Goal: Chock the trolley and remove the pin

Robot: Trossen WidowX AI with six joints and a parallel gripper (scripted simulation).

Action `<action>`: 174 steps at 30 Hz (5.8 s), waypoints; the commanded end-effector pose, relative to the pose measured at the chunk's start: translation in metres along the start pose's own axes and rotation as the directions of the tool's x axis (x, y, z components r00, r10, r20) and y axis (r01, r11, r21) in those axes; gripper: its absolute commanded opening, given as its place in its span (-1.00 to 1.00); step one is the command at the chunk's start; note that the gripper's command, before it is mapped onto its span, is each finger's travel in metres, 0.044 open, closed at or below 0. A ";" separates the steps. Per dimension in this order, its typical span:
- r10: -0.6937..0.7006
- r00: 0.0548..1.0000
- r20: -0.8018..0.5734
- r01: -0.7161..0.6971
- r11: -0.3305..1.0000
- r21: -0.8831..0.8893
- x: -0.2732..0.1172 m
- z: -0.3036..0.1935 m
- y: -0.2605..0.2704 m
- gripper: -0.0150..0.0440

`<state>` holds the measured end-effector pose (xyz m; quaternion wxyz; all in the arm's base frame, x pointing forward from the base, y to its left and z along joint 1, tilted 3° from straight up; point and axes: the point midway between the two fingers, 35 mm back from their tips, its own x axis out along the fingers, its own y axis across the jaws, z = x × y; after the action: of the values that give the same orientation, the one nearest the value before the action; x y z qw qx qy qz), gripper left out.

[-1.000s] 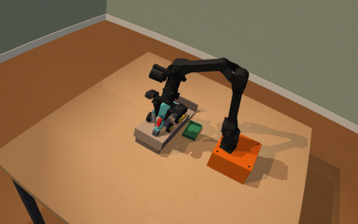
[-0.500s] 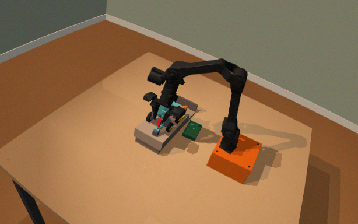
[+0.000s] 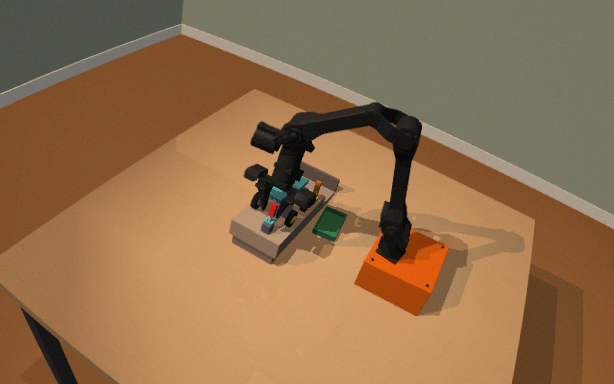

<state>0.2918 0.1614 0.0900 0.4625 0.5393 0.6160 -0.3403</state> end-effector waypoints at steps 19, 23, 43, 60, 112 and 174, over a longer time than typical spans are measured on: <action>-0.006 1.000 0.000 0.006 1.000 0.000 0.006 0.001 -0.002 -0.36; -0.006 1.000 0.000 0.006 1.000 0.001 0.006 0.001 -0.002 -0.49; -0.013 1.000 0.004 0.013 1.000 0.005 -0.006 -0.001 -0.005 -0.49; -0.013 1.000 0.004 0.013 1.000 0.005 -0.016 -0.002 -0.005 -0.49; -0.012 1.000 0.005 0.012 1.000 0.005 -0.037 -0.007 -0.003 -0.49; -0.018 1.000 0.004 0.018 1.000 0.007 -0.033 -0.017 -0.086 -0.49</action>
<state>0.2029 0.1602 0.1218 0.4600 0.5327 0.6196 -0.3474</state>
